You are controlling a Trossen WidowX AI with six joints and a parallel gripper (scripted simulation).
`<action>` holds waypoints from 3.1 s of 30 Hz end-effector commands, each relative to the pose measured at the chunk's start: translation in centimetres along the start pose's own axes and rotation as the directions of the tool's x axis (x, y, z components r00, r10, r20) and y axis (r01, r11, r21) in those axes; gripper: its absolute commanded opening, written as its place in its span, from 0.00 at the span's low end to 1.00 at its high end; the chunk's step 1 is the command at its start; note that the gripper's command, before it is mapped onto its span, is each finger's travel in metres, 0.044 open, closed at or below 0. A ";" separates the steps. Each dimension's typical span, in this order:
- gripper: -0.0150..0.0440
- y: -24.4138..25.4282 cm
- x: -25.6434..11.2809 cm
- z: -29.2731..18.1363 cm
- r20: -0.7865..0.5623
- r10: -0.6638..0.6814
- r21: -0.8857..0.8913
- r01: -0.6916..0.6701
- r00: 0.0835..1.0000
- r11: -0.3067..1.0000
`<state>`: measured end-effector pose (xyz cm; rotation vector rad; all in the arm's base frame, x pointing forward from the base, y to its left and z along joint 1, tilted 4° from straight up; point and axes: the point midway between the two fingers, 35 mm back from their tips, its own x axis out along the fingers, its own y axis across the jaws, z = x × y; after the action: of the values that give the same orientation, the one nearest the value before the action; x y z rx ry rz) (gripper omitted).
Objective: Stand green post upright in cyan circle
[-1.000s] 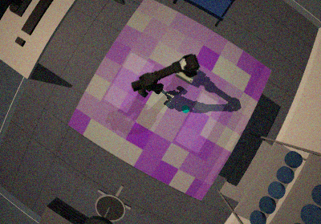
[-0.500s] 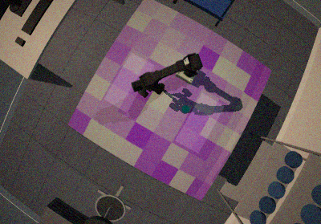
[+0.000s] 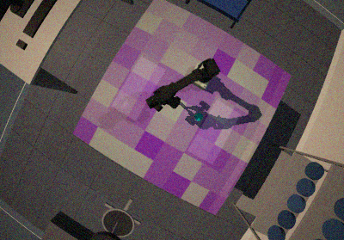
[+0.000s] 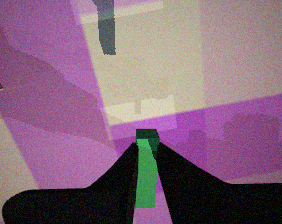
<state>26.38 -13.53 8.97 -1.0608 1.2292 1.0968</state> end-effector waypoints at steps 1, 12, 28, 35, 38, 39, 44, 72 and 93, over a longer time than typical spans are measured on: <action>0.29 -0.3 -0.3 1.4 -0.001 -0.006 0.011 0.006 1.000 1.000; 0.29 -0.7 -0.6 4.9 0.000 -0.007 0.035 0.007 1.000 0.999; 0.29 -0.6 -0.9 10.1 0.003 -0.008 0.070 0.008 1.000 0.998; 0.29 -0.2 -1.1 12.3 0.005 -0.009 0.085 0.008 1.000 0.996; 0.29 0.0 -1.1 13.3 0.006 -0.009 0.092 0.008 1.000 0.996; 0.29 0.0 -1.2 13.6 0.006 -0.009 0.094 0.008 1.000 0.996; 0.29 0.5 -1.3 15.1 0.008 -0.009 0.105 0.008 1.000 0.994; 0.29 4.3 -1.9 22.9 0.021 -0.006 0.166 0.002 1.000 0.986; 0.29 5.9 -1.6 25.9 0.063 -0.010 0.214 -0.003 0.998 0.977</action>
<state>24.45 12.73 12.10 -0.8817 1.2745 0.9674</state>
